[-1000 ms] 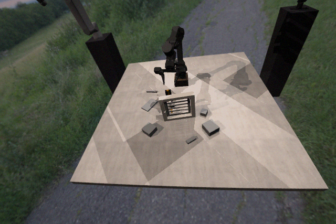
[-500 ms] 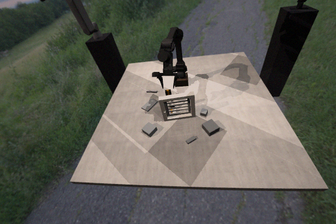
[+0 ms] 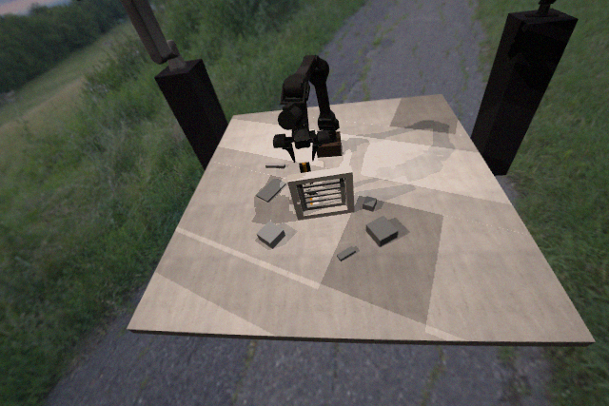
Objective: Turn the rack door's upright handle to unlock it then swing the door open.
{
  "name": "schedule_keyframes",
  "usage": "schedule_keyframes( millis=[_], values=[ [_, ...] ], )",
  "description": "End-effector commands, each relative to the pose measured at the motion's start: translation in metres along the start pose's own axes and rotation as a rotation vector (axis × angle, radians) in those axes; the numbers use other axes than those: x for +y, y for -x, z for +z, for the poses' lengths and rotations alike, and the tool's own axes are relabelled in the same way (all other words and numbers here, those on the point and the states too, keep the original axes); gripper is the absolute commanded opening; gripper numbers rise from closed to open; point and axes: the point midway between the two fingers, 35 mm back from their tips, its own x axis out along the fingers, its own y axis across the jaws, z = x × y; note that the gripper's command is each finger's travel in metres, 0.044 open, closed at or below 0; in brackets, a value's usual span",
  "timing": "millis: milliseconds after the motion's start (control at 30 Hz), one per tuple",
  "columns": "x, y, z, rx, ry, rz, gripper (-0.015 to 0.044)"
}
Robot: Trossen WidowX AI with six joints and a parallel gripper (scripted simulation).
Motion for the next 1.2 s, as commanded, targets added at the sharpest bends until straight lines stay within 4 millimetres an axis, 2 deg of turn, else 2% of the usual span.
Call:
schedule_keyframes(
  millis=[0,233,400,1167],
  values=[
    [-0.003,0.0,-0.005,0.073,0.016,0.018,0.03],
    [-0.005,-0.002,-0.016,0.206,0.034,0.063,0.03],
    [-0.005,-0.005,-0.016,0.21,0.034,0.065,0.03],
    [-0.003,-0.041,-0.022,0.21,0.037,0.064,0.03]
  ],
)
